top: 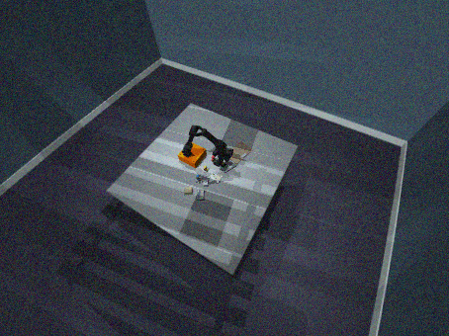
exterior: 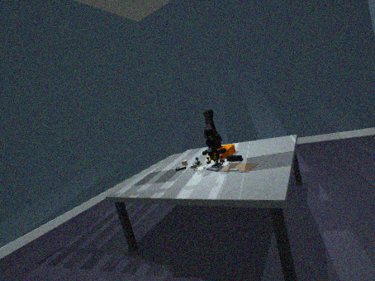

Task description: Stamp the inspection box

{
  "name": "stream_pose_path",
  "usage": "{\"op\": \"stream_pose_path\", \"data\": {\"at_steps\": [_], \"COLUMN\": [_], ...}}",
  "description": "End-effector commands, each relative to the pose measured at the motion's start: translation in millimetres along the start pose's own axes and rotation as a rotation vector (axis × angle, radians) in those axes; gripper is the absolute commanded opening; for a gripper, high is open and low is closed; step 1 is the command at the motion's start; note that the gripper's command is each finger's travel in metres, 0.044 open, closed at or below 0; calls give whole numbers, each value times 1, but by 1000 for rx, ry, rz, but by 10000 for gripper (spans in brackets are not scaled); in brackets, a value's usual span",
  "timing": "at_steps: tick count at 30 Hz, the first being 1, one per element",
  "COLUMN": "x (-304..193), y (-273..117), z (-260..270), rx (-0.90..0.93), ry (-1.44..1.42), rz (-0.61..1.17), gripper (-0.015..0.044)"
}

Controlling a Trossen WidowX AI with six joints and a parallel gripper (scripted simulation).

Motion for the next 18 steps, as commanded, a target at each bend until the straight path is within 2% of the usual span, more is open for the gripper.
{"op": "stream_pose_path", "data": {"at_steps": [1, 18], "x": [0, 0], "y": [-3, -14], "z": [-1, -1], "rx": [-6, -6], "ry": [0, 0], "rz": [0, -1], "gripper": [0, 0]}}
Point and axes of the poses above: the point midway between the two fingers, 35 mm back from their tips, its own y axis out along the fingers, its own z axis across the jaws, x = y × z, the point moved 2 cm from there along -y, back along the fingers, and after that the axes turned 11 degrees about -y, right-handed, at the moved point
